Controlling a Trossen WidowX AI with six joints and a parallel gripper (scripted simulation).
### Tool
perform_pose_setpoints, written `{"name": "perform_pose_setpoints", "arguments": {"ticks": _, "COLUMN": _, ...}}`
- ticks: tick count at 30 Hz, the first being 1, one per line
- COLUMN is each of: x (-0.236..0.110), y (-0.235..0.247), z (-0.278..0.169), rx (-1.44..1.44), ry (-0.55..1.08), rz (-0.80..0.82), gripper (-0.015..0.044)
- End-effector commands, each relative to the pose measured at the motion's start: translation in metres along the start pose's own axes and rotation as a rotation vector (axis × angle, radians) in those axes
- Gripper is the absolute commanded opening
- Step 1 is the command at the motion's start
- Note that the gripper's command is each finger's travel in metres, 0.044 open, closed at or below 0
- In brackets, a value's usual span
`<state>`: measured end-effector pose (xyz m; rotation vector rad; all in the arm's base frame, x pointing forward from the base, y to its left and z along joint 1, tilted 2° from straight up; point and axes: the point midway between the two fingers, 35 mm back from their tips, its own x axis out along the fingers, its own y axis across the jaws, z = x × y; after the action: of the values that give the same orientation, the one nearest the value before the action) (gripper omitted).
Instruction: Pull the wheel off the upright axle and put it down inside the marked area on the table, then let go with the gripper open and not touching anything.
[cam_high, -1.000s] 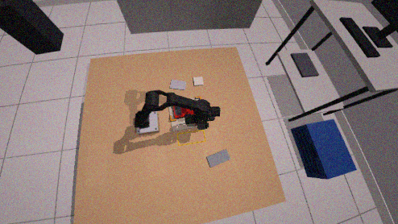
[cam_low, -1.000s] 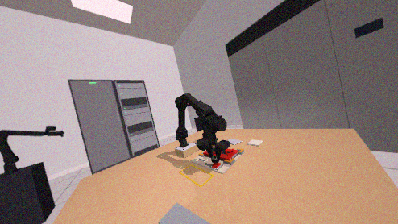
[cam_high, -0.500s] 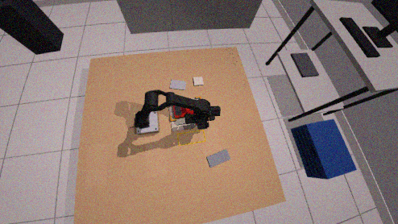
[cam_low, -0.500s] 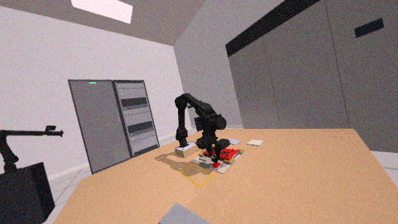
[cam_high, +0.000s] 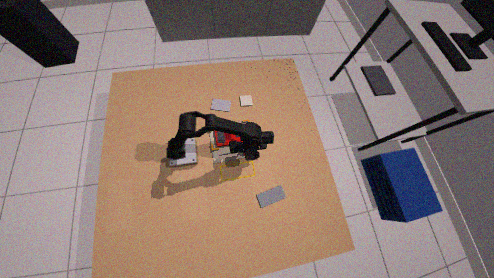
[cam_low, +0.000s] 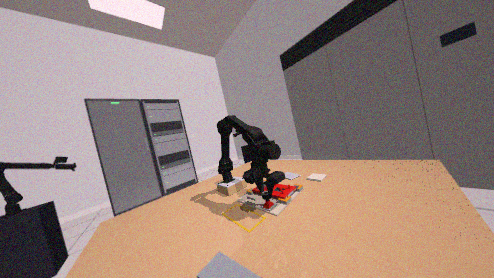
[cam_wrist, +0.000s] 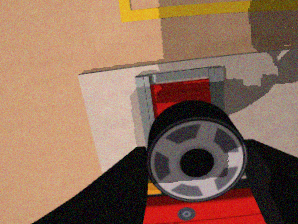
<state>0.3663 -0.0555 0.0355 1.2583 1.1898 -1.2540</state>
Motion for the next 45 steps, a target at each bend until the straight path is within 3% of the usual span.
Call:
{"name": "perform_pose_setpoints", "arguments": {"ticks": 1, "x": -0.004, "y": 0.001, "z": 0.000, "rx": -0.001, "ry": -0.002, "rz": 0.005, "gripper": 0.0000}}
{"name": "perform_pose_setpoints", "arguments": {"ticks": 45, "x": -0.019, "y": 0.000, "z": 0.000, "rx": -0.002, "ry": -0.004, "rz": 0.008, "gripper": 0.0000}}
